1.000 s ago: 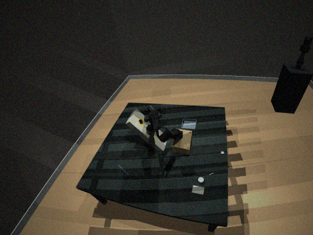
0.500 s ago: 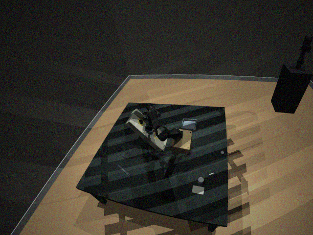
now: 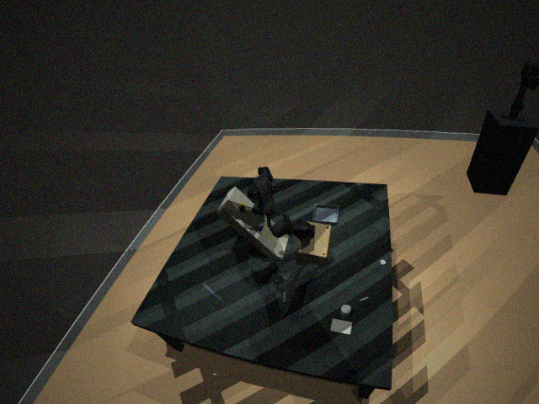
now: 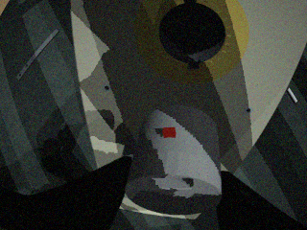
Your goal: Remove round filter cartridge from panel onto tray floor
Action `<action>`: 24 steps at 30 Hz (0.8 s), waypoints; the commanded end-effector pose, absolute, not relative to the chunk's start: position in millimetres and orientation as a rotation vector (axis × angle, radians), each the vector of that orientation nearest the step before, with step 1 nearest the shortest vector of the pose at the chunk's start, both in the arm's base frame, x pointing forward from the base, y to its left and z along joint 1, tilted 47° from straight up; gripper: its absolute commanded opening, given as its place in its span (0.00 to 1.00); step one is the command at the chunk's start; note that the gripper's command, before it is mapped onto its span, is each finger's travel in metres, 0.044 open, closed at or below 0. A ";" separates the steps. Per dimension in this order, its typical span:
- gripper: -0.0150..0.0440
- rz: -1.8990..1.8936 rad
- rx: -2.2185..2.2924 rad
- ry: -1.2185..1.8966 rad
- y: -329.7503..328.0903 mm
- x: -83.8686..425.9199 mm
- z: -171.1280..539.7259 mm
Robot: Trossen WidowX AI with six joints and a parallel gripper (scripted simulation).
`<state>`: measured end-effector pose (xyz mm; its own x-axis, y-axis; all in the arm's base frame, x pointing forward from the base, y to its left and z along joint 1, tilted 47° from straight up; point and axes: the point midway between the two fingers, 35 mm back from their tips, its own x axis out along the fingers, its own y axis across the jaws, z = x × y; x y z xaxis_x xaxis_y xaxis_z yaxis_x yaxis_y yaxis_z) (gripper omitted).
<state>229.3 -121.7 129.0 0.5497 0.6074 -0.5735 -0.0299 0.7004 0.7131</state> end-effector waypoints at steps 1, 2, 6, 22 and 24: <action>0.25 0.420 0.707 0.916 -133.4 220.3 140.9; 0.25 0.422 0.708 0.914 -136.1 217.3 144.4; 0.25 0.423 0.708 0.913 -142.9 216.0 142.4; 0.25 0.422 0.702 0.910 -189.8 223.6 81.2; 0.25 0.422 0.702 0.910 -193.0 223.8 75.8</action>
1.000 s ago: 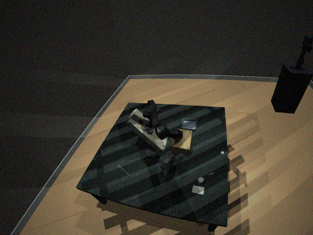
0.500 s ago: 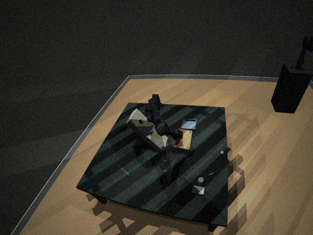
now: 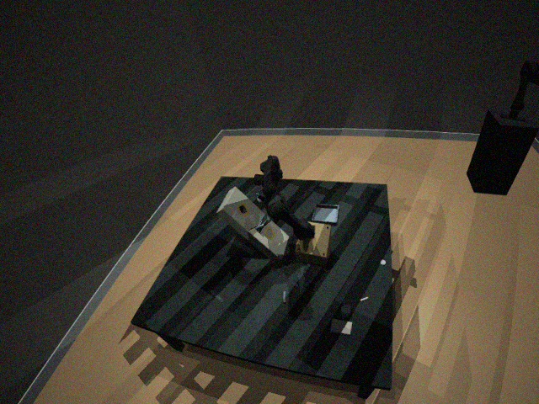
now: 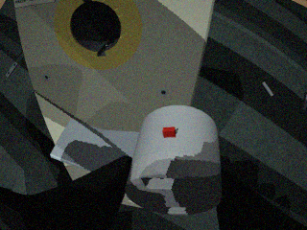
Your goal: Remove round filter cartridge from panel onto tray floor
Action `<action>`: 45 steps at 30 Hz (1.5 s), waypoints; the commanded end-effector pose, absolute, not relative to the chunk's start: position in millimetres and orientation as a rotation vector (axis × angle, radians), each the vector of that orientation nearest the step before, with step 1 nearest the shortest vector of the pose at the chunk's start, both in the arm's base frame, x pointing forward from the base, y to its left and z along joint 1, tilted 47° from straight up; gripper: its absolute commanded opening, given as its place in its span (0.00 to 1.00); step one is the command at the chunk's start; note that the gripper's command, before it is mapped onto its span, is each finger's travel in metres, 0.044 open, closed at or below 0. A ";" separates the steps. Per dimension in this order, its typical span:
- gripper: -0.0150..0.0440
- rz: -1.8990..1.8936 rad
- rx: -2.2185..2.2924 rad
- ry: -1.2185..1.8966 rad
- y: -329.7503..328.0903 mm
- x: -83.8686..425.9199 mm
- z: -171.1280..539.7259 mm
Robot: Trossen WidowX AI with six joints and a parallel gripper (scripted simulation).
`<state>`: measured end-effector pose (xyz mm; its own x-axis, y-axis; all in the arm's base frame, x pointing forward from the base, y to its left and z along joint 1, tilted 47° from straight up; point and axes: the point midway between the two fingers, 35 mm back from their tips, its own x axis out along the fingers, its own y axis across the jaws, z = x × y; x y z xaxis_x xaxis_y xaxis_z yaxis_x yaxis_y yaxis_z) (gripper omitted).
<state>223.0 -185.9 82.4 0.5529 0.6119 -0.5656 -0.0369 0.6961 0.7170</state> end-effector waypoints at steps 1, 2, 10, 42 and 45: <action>0.25 0.420 0.718 0.919 -186.4 222.5 81.3; 0.25 0.407 0.728 0.930 -188.0 221.0 78.2; 0.25 0.174 0.886 1.087 -212.6 195.2 29.6; 0.25 -0.798 1.332 1.298 -256.1 62.6 -124.3; 0.25 -0.884 1.363 1.312 -246.5 39.9 -143.9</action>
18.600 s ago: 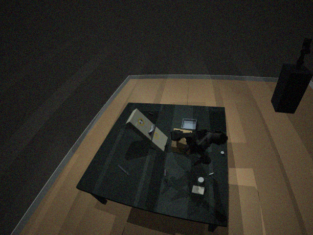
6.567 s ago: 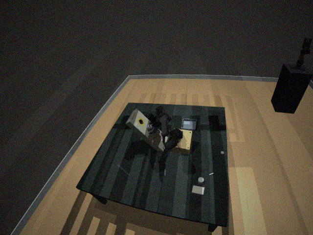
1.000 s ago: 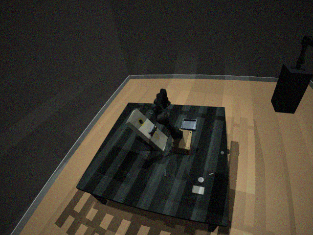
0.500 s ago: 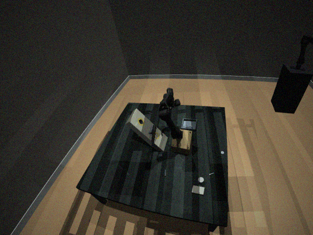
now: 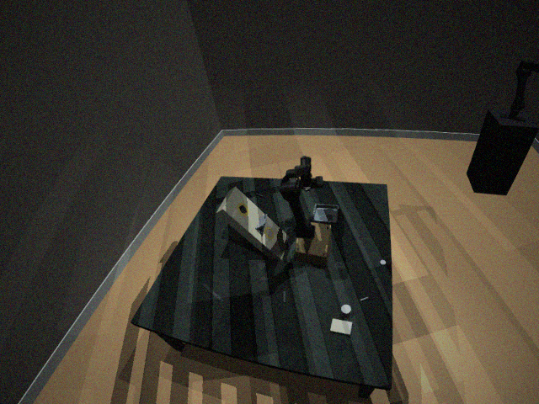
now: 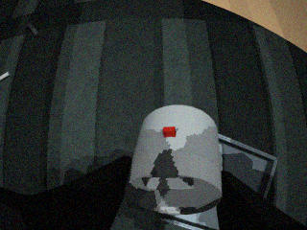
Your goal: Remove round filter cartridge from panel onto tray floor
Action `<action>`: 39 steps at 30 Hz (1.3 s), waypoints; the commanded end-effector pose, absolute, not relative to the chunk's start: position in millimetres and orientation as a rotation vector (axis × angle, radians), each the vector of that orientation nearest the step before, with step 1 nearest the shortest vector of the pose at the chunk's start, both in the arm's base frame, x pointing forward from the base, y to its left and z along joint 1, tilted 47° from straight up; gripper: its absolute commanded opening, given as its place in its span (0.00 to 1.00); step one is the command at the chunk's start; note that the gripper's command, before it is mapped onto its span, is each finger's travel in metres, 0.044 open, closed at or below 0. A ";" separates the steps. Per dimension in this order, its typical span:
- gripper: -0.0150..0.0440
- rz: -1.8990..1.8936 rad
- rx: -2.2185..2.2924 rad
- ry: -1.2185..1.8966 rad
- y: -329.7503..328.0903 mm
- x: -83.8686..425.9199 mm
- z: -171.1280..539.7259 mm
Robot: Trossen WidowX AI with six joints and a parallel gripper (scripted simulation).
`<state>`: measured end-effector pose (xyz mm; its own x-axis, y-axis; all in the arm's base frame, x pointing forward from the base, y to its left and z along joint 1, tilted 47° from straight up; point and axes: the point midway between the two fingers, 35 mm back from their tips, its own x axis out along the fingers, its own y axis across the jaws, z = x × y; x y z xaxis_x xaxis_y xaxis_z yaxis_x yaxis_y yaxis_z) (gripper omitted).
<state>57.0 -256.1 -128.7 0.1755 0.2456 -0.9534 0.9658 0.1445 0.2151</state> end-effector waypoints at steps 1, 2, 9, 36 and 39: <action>0.25 -0.913 1.374 1.317 -242.7 32.6 -149.9; 0.25 -0.942 1.385 1.321 -238.5 25.4 -155.8; 0.25 -1.140 1.461 1.352 -201.8 -20.2 -190.2; 0.25 -1.237 1.501 1.369 -129.6 -35.5 -252.2; 0.25 -1.237 1.501 1.369 -125.2 -35.1 -255.3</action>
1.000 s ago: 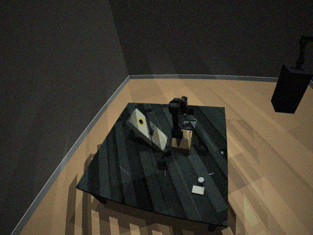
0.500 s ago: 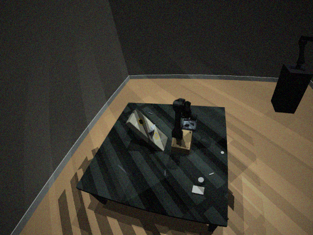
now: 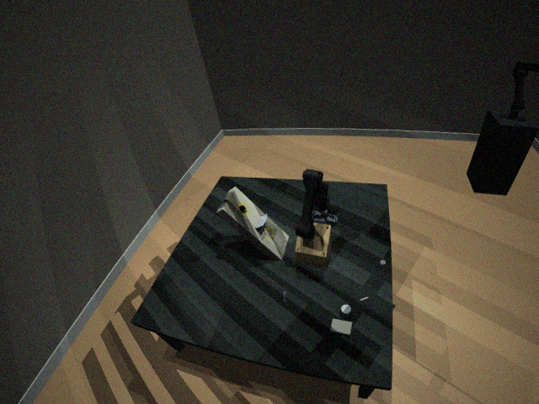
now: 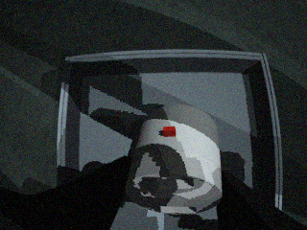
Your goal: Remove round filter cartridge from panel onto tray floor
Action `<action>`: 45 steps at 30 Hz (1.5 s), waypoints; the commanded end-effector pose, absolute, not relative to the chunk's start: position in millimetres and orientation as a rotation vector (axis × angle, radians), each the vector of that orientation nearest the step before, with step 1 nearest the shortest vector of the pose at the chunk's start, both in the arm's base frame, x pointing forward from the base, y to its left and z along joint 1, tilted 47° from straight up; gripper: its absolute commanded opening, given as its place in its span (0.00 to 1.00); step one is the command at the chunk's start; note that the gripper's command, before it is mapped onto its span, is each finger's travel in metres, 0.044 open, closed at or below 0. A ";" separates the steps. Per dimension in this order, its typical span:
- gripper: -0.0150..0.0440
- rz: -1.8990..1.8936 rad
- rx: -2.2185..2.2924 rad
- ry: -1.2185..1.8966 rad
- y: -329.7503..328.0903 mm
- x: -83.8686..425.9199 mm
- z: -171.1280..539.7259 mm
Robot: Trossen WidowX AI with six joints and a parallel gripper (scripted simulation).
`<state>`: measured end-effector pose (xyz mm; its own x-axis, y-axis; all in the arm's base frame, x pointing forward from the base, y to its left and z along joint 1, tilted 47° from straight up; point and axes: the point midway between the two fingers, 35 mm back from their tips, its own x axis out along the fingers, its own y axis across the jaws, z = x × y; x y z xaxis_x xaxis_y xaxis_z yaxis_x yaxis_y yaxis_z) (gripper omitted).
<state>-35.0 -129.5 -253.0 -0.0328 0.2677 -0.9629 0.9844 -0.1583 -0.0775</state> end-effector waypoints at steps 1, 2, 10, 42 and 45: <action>0.25 -1.237 1.501 1.369 -125.2 -35.1 -255.3; 0.30 -1.236 1.511 1.367 -127.2 -34.7 -253.8; 0.65 -1.236 1.511 1.367 -127.2 -34.7 -253.8; 1.00 -1.238 1.499 1.367 -172.7 -39.0 -211.7; 1.00 -1.238 1.499 1.367 -172.7 -39.0 -211.7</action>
<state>-39.1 -173.5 -211.7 -0.0367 0.2616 -0.9645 0.9851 -0.1529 -0.0789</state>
